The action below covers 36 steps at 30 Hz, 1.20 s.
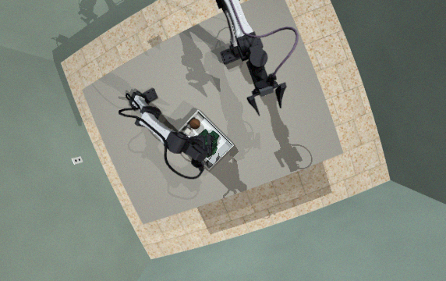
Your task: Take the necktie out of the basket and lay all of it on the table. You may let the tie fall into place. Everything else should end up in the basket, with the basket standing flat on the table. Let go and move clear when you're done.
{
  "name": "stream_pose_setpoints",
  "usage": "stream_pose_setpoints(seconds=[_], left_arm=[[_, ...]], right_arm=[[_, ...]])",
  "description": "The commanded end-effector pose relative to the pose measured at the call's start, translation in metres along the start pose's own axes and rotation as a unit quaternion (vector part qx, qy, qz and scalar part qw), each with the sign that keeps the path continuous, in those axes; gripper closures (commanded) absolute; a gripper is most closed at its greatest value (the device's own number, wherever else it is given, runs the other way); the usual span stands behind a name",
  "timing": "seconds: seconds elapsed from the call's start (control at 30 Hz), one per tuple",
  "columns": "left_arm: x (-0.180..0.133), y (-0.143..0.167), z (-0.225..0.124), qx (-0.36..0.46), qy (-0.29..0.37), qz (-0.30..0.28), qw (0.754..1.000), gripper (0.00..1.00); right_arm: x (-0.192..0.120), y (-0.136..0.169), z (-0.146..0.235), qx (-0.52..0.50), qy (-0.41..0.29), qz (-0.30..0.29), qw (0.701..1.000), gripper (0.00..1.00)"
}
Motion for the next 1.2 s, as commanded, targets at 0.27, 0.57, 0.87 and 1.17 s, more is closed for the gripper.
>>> stream_pose_setpoints(seconds=[0.27, 0.57, 0.87, 1.17], left_arm=[[0.0, -0.001, 0.0, 0.0, 0.0, -0.003, 1.0, 0.0], [0.0, -0.001, 0.0, 0.0, 0.0, -0.003, 1.0, 0.0], [0.0, -0.001, 0.0, 0.0, 0.0, -0.003, 1.0, 0.0], [0.0, -0.001, 0.0, 0.0, 0.0, -0.003, 1.0, 0.0]], right_arm=[[0.009, -0.017, 0.021, -0.019, 0.116, 0.11, 0.987, 0.2], [0.018, -0.014, 0.019, -0.019, 0.116, 0.111, 0.987, 0.2], [0.049, -0.008, 0.012, -0.022, 0.132, 0.126, 0.983, 0.2], [0.078, -0.001, 0.004, -0.024, 0.146, 0.139, 0.979, 0.2]])
Point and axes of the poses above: on each arm, the point where the finger pads meet when closed, its own x axis out along the fingers, its own z axis across the jaws, y = z × x, the point moved 7 cm from there along -x, back along the fingers, and after that the axes turned 6 degrees about -x, right-handed, at the moved point
